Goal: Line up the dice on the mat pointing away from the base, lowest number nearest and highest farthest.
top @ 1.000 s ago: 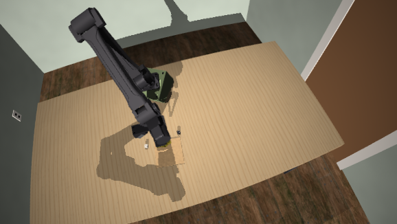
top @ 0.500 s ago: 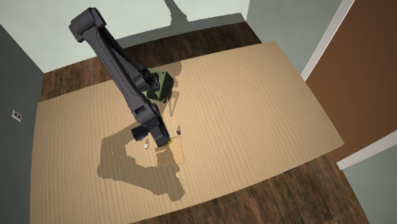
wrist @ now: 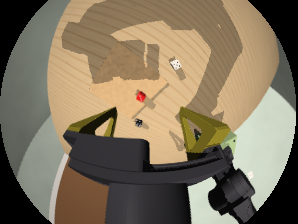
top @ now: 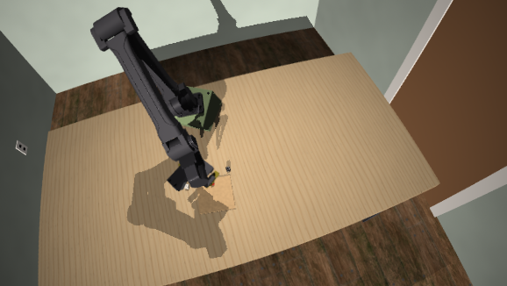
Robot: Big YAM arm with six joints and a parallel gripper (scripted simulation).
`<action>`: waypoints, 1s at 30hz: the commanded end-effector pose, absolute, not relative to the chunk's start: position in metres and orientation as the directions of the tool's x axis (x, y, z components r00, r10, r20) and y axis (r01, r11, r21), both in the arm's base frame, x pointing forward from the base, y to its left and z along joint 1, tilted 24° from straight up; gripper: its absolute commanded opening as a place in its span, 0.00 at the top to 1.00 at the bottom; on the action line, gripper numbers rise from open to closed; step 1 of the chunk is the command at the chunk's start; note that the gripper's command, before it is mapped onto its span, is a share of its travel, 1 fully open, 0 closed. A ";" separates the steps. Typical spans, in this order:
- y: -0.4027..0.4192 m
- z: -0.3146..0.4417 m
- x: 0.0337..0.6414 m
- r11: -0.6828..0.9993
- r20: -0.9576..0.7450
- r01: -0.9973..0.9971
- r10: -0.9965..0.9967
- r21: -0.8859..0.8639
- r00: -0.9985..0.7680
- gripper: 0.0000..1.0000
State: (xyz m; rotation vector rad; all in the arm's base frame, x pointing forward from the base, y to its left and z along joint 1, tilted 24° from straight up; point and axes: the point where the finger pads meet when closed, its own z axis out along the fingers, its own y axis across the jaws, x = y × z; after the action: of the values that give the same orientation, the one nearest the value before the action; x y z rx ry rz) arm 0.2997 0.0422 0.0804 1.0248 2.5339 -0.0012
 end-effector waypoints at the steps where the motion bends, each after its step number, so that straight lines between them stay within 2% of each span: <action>1: 0.036 0.090 0.307 0.833 -0.419 0.542 0.534 0.112 -0.734 0.00; 5: 0.034 0.095 0.310 0.868 -0.431 0.489 0.476 0.089 -0.767 0.00; 7: 0.030 0.095 0.311 0.922 -0.440 0.385 0.359 0.033 -0.823 0.00; 16: 0.018 0.097 0.314 0.988 -0.435 0.122 0.067 -0.100 -0.898 0.00; 20: 0.012 0.091 0.309 0.987 -0.405 -0.005 -0.071 -0.161 -0.912 0.00; 22: 0.012 0.091 0.309 0.987 -0.405 -0.005 -0.071 -0.161 -0.912 0.00; 30: 0.001 0.095 0.313 0.918 -0.346 -0.279 -0.368 -0.280 -0.863 0.00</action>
State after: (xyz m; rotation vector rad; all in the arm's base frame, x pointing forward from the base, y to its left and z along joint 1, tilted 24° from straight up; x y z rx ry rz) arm 0.3020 0.0063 0.0786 -0.2709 2.7582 -0.2628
